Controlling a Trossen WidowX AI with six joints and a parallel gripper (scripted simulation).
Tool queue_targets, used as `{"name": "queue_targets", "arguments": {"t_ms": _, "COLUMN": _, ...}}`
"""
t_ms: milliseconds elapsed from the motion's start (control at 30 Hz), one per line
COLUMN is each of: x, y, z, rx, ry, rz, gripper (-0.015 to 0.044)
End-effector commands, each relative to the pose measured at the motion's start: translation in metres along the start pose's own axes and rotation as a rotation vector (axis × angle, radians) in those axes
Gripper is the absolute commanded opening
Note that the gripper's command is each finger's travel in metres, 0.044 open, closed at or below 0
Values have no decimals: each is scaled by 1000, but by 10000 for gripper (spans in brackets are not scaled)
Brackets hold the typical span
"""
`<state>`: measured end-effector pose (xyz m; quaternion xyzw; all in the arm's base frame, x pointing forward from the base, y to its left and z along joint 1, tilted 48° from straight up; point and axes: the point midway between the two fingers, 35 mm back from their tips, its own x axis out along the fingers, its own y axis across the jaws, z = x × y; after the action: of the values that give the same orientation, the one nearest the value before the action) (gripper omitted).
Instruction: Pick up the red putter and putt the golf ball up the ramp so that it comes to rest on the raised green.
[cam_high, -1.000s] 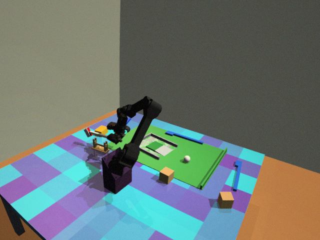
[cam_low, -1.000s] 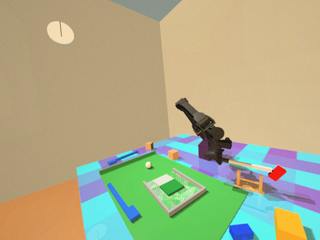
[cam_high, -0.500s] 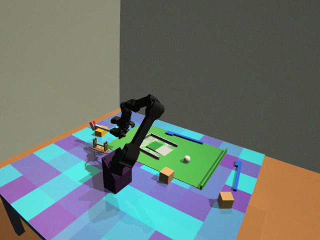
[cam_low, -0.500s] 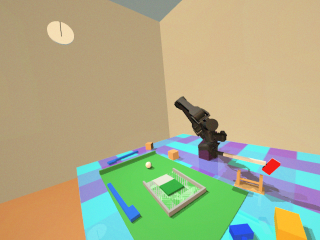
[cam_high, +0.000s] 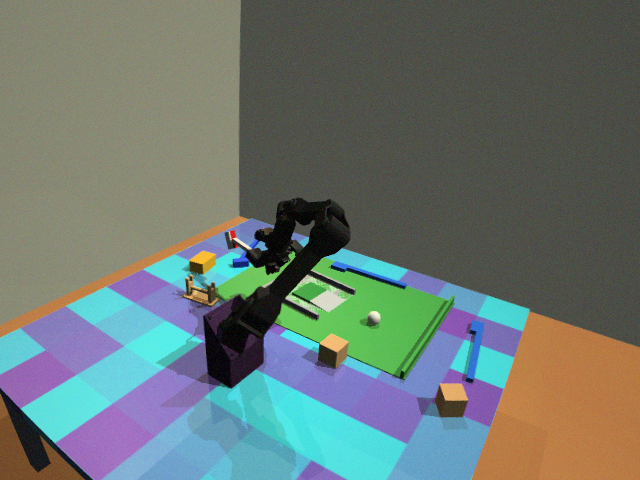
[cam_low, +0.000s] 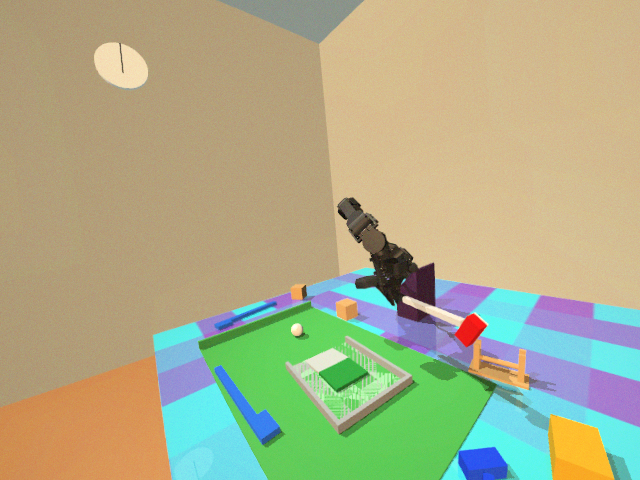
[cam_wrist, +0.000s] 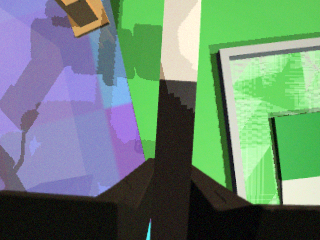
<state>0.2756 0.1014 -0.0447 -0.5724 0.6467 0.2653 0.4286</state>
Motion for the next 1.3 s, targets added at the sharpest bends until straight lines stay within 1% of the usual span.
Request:
{"name": "queue_targets", "arguments": {"t_ms": 0, "x": -11, "y": -15, "z": -22, "rx": 107, "ry": -2, "rz": -17, "gripper": 0}}
{"name": "queue_targets", "arguments": {"t_ms": 333, "x": -33, "y": -45, "z": -84, "rx": 381, "ry": 16, "rz": -61, "gripper": 0}}
{"name": "queue_targets", "arguments": {"t_ms": 633, "x": -50, "y": -59, "z": -146, "rx": 629, "ry": 42, "rz": -105, "gripper": 0}}
{"name": "queue_targets", "arguments": {"t_ms": 933, "x": -66, "y": -59, "z": -210, "rx": 878, "ry": 79, "rz": -154, "gripper": 0}}
{"name": "queue_targets", "arguments": {"t_ms": 1267, "x": -83, "y": -44, "z": -279, "rx": 1153, "ry": 131, "rz": -217, "gripper": 0}}
